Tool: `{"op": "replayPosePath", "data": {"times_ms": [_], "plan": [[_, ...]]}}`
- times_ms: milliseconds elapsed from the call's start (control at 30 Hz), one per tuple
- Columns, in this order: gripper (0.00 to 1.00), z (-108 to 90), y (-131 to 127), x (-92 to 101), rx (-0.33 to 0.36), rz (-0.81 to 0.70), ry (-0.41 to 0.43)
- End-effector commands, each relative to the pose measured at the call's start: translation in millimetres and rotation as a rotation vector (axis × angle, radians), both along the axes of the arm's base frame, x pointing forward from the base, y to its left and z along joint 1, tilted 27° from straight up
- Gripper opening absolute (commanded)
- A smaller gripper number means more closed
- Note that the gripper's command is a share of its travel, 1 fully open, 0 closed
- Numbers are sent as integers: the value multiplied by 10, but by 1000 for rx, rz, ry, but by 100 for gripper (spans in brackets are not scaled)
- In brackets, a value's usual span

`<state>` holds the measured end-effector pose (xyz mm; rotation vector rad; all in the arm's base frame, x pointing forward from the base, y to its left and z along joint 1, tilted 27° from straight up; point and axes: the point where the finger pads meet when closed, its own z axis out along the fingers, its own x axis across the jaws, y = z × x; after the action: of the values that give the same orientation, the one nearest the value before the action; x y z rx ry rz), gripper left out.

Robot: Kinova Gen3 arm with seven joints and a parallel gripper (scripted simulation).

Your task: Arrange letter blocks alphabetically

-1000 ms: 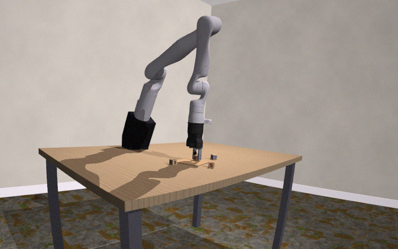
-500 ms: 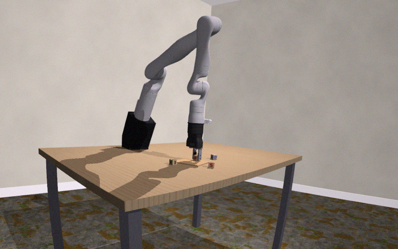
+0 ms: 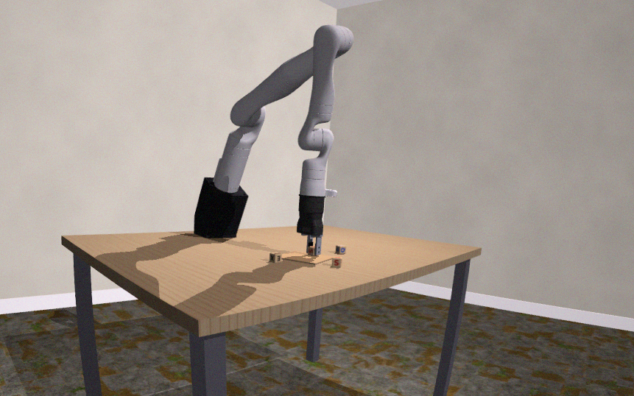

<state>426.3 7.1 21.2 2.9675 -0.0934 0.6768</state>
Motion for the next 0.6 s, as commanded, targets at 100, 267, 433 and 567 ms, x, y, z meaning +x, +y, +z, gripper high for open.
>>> {"op": "replayPosePath", "data": {"times_ms": [100,267,433,567], "plan": [[49,-1,-6,16,-2,4,-3],[55,-1,-6,16,-2,4,-3],[61,-1,-6,16,-2,4,-3],[67,-1,-6,16,-2,4,-3]]}}
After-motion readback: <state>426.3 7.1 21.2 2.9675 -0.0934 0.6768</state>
